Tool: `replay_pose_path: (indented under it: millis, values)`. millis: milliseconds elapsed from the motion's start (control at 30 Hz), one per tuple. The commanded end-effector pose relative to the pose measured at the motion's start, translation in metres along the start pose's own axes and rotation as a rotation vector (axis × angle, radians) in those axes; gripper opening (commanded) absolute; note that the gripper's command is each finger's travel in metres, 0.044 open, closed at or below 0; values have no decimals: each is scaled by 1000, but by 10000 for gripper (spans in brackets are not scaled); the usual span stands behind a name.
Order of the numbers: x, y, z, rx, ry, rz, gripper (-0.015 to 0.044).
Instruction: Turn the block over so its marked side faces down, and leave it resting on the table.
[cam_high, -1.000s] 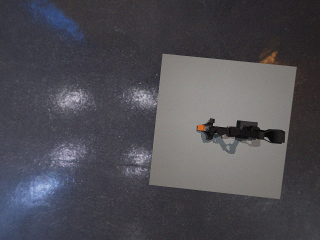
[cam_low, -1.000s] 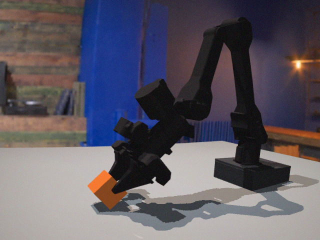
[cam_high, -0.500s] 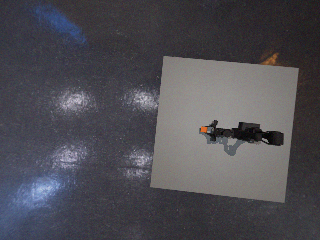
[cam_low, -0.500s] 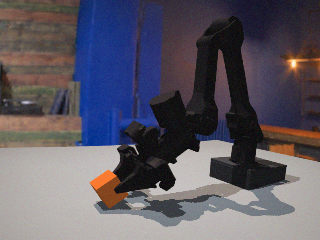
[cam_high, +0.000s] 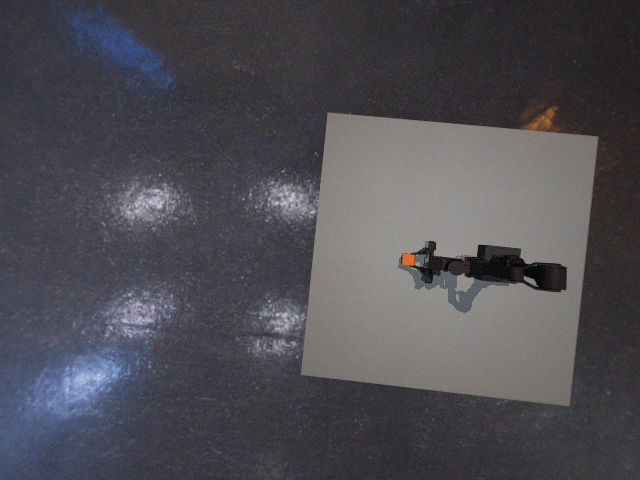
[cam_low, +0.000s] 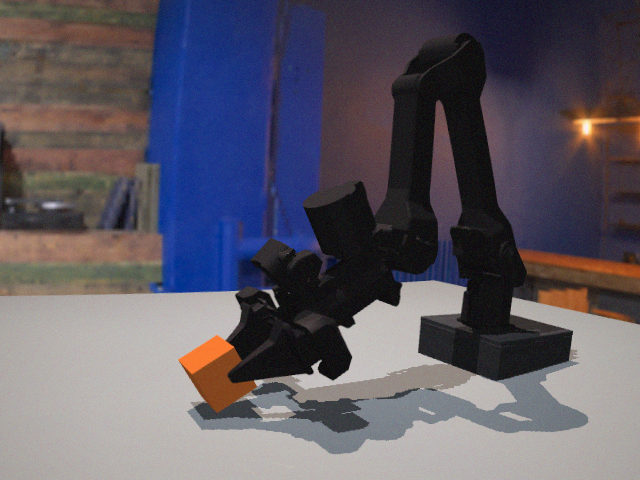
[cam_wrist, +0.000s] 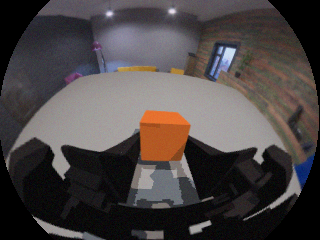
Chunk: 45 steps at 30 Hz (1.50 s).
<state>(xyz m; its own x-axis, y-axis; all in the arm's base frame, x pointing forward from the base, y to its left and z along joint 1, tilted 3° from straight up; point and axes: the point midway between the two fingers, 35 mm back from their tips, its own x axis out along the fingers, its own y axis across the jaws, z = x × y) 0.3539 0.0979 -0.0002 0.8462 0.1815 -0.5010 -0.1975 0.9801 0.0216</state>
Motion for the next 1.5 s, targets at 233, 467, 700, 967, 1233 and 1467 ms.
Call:
replay_pose_path:
  millis: [233,467,700,967,1233,1467]
  values:
    - [0,0,1,-3,-6,-3,210]
    - [0,0,1,-3,-6,-3,394]
    - [0,0,1,-3,-6,-3,440]
    - [0,0,1,-3,-6,-3,440]
    - [0,0,1,-3,-6,-3,440]
    - [0,0,1,-3,-6,-3,440]
